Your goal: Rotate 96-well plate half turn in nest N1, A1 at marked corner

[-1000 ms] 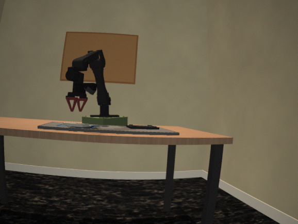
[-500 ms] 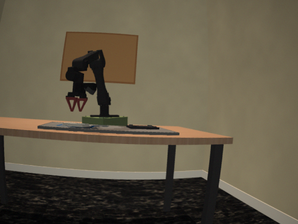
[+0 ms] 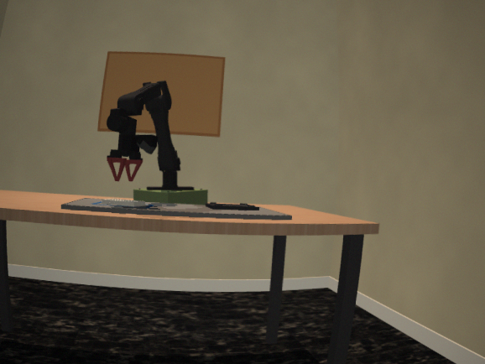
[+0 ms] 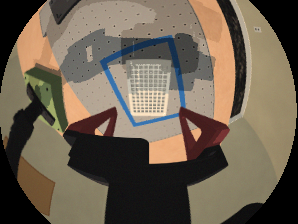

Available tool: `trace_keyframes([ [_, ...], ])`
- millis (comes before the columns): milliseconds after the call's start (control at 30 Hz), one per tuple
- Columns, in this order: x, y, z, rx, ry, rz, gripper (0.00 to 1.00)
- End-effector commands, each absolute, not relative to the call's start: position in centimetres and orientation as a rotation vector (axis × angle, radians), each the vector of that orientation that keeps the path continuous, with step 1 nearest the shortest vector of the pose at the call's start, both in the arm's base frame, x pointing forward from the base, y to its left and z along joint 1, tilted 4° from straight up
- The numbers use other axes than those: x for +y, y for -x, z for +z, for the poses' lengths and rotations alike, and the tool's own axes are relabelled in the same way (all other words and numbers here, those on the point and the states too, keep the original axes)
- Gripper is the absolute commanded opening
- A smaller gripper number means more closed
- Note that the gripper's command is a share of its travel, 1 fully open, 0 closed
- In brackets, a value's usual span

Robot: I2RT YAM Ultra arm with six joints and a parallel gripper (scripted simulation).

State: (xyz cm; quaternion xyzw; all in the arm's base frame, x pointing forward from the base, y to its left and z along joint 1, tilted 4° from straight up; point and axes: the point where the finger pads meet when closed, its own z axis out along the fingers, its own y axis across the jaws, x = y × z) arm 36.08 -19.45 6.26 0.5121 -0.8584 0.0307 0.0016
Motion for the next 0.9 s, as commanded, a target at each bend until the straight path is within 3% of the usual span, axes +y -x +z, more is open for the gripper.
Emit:
trace_keyframes([
  [0, -19.41, -36.32, 7.19, -2.707, -1.615, 0.121, 1.0],
  [467, -19.41, -36.32, 7.19, -2.707, -1.615, 0.121, 1.0],
  [867, -19.41, -36.32, 7.2, -2.988, -1.05, 0.115, 1.0],
])
